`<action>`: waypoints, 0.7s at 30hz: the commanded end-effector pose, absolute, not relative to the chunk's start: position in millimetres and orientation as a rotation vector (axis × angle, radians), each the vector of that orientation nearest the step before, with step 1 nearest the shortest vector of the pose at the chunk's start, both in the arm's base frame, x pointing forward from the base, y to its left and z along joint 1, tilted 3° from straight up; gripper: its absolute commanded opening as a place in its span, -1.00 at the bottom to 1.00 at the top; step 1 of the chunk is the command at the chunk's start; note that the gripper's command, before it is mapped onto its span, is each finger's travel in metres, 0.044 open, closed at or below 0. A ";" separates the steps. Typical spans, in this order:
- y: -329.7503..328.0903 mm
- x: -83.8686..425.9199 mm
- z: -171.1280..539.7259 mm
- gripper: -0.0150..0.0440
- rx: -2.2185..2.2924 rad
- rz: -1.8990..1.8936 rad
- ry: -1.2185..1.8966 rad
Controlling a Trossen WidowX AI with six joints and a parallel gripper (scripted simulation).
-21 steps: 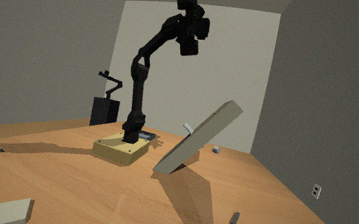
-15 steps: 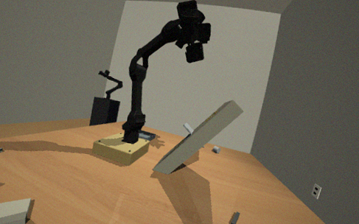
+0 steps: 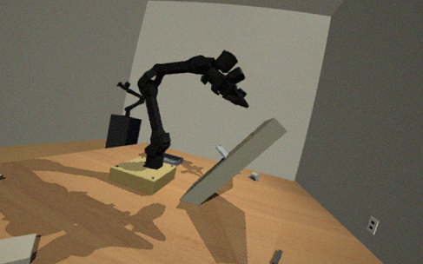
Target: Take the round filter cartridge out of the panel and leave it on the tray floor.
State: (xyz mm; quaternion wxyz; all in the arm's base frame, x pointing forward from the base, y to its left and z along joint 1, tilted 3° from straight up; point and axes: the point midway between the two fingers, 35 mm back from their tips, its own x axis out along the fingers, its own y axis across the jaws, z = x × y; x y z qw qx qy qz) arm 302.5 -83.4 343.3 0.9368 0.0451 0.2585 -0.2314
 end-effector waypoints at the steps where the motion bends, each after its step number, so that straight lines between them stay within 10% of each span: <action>1: -27.7 298.6 289.9 -0.11 0.448 -0.308 0.544; 21: -14.6 304.3 270.4 -0.11 0.539 -0.271 0.563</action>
